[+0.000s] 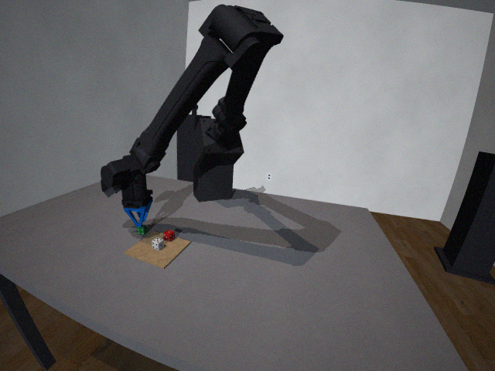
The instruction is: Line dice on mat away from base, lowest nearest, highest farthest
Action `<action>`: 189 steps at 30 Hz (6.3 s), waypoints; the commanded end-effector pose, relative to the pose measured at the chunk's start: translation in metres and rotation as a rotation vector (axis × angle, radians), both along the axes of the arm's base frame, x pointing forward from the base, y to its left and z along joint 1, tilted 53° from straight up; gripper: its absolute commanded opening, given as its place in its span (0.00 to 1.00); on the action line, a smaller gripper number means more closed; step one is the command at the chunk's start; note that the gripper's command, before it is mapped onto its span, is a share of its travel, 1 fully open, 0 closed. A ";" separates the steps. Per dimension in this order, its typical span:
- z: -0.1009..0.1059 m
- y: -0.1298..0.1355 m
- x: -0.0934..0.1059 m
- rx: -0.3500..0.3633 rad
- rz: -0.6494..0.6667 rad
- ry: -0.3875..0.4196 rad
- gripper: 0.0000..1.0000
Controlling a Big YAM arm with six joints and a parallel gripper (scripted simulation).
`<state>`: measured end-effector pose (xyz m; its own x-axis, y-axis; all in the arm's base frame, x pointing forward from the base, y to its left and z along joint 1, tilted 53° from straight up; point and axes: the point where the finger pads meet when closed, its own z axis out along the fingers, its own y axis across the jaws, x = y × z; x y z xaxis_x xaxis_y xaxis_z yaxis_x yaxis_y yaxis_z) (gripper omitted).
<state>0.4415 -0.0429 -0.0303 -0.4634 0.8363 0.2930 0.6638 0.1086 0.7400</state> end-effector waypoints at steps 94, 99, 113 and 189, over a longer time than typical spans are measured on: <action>-0.024 0.011 0.017 0.002 -0.016 0.007 0.20; -0.024 0.011 0.017 0.002 -0.016 0.007 0.20; -0.016 0.004 0.014 -0.005 -0.023 0.000 0.20; 0.139 0.031 0.025 0.272 -0.282 0.250 0.20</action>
<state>0.4594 -0.0176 0.1162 -0.1252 0.8012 0.5851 0.7964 -0.2705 0.5409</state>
